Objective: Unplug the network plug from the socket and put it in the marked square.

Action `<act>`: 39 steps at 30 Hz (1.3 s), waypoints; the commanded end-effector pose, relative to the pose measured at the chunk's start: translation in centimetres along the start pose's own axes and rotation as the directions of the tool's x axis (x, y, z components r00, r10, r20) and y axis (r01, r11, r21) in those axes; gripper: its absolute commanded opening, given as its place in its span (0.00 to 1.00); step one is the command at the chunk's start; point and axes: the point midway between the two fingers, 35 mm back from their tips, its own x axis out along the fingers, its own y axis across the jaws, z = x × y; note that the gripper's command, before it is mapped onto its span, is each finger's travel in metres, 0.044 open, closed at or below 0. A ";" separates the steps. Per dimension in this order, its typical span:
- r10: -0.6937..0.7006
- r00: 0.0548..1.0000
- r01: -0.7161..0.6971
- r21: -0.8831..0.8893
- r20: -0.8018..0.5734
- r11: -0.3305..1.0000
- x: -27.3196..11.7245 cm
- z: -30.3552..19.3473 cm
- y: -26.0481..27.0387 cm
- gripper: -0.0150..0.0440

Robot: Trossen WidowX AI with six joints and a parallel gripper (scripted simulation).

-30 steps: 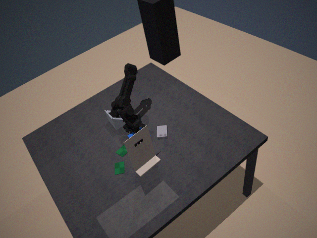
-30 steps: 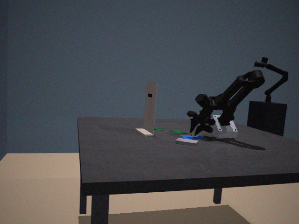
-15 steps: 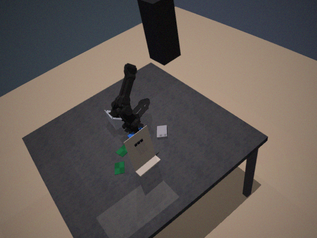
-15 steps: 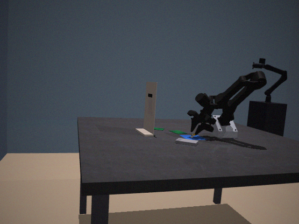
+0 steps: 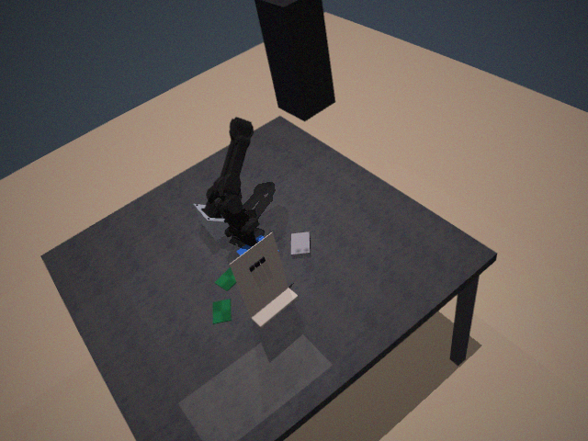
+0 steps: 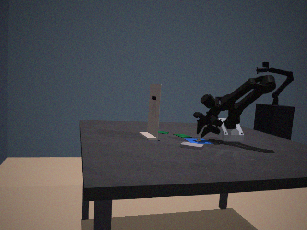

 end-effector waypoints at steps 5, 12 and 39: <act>-0.008 1.000 0.008 -0.012 0.004 1.000 -0.5 0.1 -0.4 0.52; -0.010 1.000 0.010 -0.010 0.005 1.000 -1.0 0.1 -0.4 0.52; 0.003 1.000 -0.003 -0.012 -0.008 1.000 -2.6 -0.4 -1.3 0.52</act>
